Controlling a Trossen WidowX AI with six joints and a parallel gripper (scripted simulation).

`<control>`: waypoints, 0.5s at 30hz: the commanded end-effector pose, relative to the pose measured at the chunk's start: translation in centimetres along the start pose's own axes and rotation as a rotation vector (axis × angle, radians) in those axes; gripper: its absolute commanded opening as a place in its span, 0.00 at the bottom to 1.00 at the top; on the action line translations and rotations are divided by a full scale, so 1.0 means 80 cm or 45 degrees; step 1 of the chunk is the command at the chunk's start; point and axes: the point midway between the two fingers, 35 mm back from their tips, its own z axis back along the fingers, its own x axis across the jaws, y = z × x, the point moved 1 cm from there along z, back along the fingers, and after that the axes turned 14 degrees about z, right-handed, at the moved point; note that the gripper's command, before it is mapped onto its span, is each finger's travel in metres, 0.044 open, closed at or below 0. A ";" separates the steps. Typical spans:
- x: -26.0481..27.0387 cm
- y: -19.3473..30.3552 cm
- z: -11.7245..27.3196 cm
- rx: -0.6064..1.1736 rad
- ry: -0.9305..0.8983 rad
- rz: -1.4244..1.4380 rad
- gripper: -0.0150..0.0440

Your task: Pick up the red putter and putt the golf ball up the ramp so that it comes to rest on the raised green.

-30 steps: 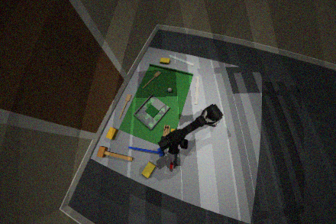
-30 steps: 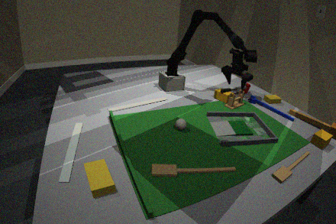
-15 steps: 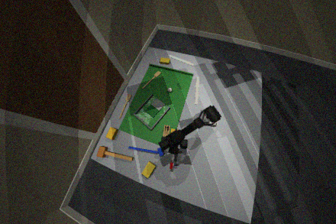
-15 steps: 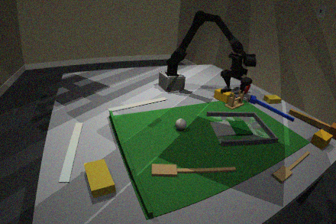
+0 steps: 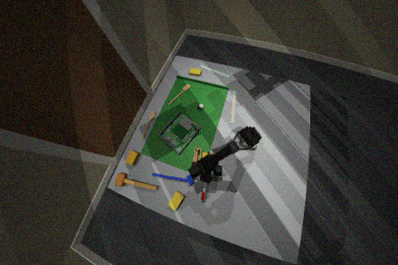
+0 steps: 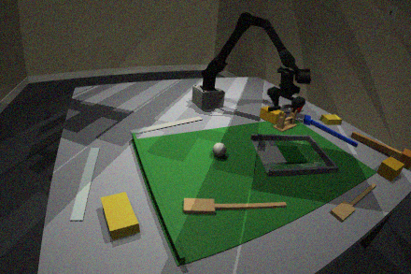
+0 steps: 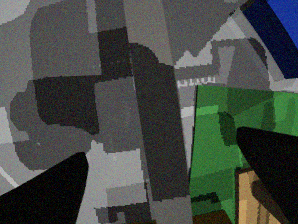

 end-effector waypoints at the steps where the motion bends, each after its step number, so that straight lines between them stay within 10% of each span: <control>1: 0.000 0.000 0.000 0.000 0.000 0.000 0.96; 15: 0.000 0.000 0.000 0.000 0.000 0.000 0.33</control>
